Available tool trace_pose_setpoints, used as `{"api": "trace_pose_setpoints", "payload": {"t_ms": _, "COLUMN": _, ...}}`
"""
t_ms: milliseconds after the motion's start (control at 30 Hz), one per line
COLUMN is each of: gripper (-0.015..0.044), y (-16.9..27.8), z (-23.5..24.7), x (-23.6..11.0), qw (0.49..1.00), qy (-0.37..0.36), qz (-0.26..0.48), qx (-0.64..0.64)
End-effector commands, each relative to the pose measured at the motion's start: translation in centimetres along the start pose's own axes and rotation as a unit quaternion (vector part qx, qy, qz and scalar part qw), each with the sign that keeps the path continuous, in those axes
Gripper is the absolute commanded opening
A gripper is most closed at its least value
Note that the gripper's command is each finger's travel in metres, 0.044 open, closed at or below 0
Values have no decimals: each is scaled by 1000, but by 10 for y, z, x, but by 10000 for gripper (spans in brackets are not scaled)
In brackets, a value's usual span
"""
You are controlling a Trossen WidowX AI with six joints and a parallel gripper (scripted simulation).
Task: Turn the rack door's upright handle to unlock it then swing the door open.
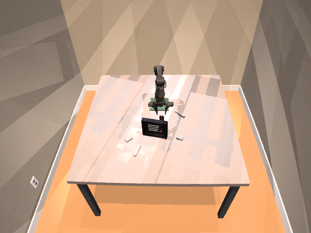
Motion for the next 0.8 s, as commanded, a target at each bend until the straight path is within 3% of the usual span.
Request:
{"api": "trace_pose_setpoints", "payload": {"t_ms": 0, "gripper": 284, "y": -2, "z": 1, "x": 5, "qw": 999, "qy": 1, "qz": 41, "qx": 7}}
{"api": "trace_pose_setpoints", "payload": {"t_ms": 567, "gripper": 284, "y": 1, "z": 7, "x": 11, "qw": 977, "qy": 5, "qz": 210, "qx": 25}}
{"api": "trace_pose_setpoints", "payload": {"t_ms": 767, "gripper": 284, "y": 2, "z": 7, "x": 12, "qw": 976, "qy": 5, "qz": 217, "qx": 26}}
Point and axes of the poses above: the point midway between the two fingers, 35 mm back from their tips, its own x axis out along the fingers, its own z axis across the jaws, y = z × x, the point moved 6 cm from there along -x, back along the fingers, and after that the axes turned 14 degrees about -x, right-handed, at the moved point
